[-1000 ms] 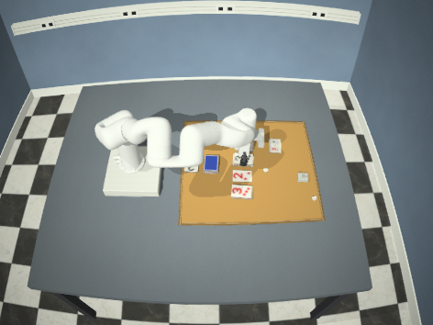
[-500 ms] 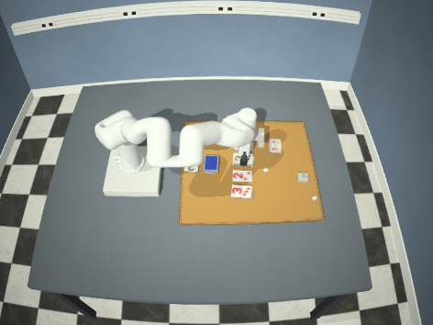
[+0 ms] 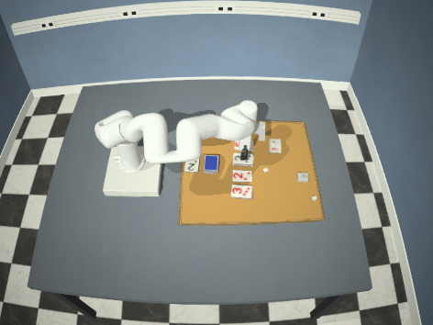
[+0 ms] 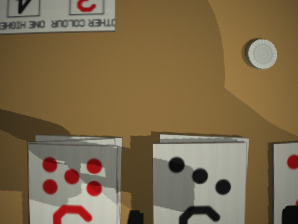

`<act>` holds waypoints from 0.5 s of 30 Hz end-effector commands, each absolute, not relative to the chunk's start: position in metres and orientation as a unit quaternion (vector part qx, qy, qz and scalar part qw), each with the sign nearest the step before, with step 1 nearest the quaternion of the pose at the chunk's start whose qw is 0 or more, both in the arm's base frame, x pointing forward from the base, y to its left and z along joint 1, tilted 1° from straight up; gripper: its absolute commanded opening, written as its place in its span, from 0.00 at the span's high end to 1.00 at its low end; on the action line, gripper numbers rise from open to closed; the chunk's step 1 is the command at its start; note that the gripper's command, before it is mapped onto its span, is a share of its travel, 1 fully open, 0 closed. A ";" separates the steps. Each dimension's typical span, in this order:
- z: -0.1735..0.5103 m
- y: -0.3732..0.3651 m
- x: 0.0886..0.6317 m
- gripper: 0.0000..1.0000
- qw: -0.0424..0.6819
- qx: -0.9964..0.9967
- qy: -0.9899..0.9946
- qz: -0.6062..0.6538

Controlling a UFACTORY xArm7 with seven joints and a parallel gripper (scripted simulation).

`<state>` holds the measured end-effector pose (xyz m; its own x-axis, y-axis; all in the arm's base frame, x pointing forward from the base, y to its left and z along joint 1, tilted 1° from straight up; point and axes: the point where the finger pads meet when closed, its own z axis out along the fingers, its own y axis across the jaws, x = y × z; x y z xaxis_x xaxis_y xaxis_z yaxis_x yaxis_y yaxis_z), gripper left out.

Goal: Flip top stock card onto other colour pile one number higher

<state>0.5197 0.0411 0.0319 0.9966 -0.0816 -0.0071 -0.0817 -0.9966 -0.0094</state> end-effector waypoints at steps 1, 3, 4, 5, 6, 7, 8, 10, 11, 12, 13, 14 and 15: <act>0.055 0.041 0.521 0.13 0.005 -0.999 0.041 0.001; 0.064 0.041 0.521 0.13 0.005 -0.999 0.041 0.001; 0.069 0.041 0.521 0.13 0.005 -0.999 0.041 0.001; 0.073 0.041 0.521 0.13 0.005 -0.999 0.041 0.001; 0.076 0.041 0.521 0.13 0.005 -0.999 0.041 0.001; 0.079 0.041 0.521 0.13 0.005 -0.999 0.041 0.001; 0.079 0.041 0.521 0.13 0.005 -0.999 0.041 0.001; 0.082 0.041 0.521 0.13 0.005 -0.999 0.041 0.001; 0.084 0.041 0.521 0.13 0.005 -0.999 0.041 0.001; 0.086 0.041 0.521 0.13 0.005 -0.999 0.041 0.001; 0.088 0.041 0.521 0.13 0.005 -0.999 0.041 0.001; 0.089 0.041 0.521 0.13 0.005 -0.999 0.041 0.001; 0.089 0.041 0.521 0.13 0.005 -0.999 0.041 0.001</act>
